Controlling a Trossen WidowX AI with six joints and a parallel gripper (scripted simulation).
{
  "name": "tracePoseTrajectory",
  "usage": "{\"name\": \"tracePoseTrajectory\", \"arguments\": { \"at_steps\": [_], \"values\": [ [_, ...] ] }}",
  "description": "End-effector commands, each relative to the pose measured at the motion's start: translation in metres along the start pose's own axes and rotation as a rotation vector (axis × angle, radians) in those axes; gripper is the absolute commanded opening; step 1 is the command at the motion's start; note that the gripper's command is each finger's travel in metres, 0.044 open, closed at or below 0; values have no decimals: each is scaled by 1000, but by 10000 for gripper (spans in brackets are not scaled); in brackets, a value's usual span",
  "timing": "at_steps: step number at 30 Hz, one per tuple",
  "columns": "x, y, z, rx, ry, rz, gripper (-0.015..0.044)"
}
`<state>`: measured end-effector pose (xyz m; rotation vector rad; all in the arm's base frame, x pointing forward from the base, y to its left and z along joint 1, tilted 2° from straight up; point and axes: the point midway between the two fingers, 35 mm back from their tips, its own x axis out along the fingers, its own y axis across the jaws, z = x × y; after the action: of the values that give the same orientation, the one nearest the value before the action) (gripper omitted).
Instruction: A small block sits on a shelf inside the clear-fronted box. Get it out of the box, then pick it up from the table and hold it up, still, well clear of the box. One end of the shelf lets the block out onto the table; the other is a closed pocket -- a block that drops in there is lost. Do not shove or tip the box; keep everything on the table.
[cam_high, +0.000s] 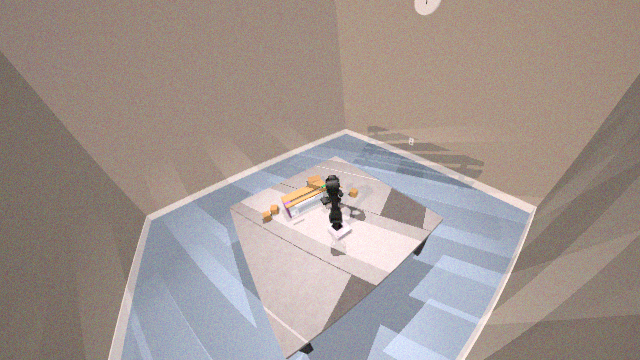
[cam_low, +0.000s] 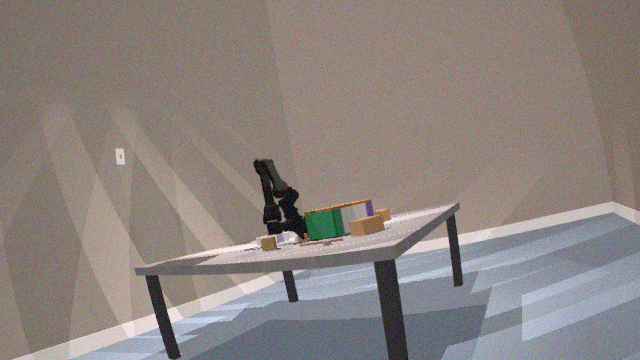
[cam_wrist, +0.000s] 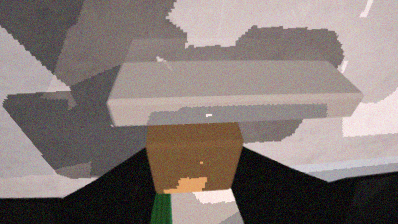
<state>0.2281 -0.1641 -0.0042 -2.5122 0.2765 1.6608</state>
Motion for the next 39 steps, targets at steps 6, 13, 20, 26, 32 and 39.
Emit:
{"name": "tracePoseTrajectory", "arguments": {
  "at_steps": [6,13,20,26,32,39],
  "values": [
    [-17,1,-10,-1,-1,-3,0],
    [-56,0,-25,0,0,0,0],
    [-71,2,-31,63,8,27,0],
    [-108,4,-41,221,36,92,0],
    [-148,4,-45,382,76,151,0],
    [-157,3,-45,420,88,164,0]
  ]
}}
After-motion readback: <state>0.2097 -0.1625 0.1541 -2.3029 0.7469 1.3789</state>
